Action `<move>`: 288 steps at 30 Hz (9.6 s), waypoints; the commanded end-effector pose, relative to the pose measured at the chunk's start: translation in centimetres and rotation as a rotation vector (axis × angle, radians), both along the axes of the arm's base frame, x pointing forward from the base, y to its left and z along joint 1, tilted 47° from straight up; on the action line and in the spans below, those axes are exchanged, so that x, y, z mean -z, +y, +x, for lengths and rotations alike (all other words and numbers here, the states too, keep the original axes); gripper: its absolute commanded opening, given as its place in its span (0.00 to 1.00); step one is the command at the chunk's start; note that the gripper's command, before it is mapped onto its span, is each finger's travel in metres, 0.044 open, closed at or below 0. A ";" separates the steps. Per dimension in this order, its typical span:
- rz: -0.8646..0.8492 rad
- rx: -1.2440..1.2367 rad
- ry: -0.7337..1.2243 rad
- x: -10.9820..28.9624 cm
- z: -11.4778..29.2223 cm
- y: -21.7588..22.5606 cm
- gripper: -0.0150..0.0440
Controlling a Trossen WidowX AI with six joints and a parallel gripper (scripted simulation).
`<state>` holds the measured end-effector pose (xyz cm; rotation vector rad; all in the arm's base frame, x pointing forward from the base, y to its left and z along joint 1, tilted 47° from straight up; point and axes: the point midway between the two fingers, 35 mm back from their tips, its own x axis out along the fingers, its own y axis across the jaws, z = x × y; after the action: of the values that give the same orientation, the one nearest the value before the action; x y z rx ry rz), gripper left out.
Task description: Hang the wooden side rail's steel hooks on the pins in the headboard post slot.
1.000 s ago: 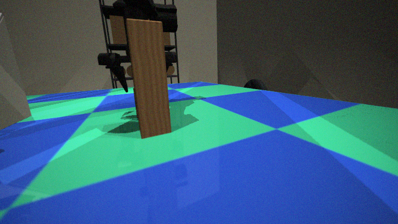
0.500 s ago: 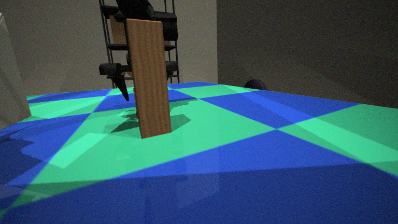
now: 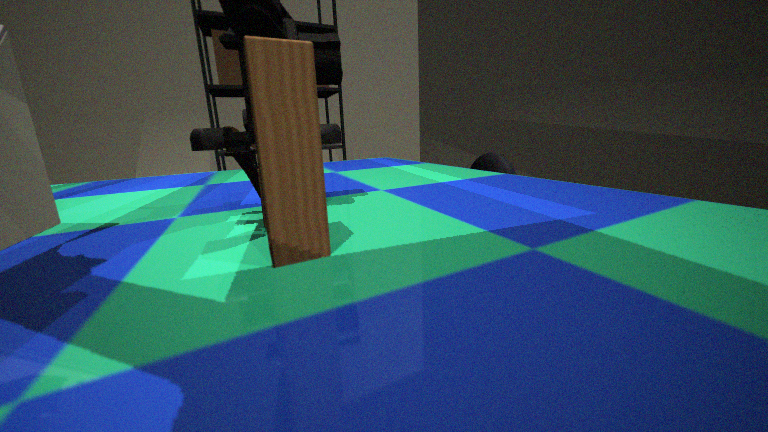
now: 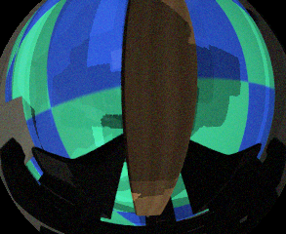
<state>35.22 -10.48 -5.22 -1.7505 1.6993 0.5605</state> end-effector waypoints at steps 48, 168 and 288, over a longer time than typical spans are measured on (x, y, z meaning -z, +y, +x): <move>-0.012 -0.094 0.098 0.0 0.0 0.0 0.25; -0.022 -0.170 0.183 -1.2 -0.1 1.3 0.25; -0.022 -0.170 0.183 -2.1 -0.5 1.0 0.25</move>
<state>34.49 -9.56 -3.54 -1.9115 1.7030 0.8039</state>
